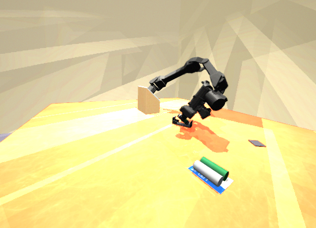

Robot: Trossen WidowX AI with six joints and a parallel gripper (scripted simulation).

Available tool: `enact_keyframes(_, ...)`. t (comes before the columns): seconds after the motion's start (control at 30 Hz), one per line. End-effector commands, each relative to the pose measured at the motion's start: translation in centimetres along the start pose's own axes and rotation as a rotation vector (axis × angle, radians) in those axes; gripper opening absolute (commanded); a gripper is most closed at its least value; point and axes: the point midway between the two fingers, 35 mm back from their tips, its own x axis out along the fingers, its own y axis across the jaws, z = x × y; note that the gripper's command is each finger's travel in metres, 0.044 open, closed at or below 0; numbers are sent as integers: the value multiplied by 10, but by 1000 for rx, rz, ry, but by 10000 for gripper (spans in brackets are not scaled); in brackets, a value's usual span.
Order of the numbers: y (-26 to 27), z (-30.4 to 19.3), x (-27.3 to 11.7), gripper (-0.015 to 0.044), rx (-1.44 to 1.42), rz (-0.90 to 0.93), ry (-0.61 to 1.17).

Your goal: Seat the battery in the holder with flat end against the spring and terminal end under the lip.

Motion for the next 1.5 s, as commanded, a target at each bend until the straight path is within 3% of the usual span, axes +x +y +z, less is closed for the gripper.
enact_keyframes(0.0,0,4,-2,80,-6,-3,-25)
enact_keyframes(1.47,-6,4,6,80,3,-7,-201)
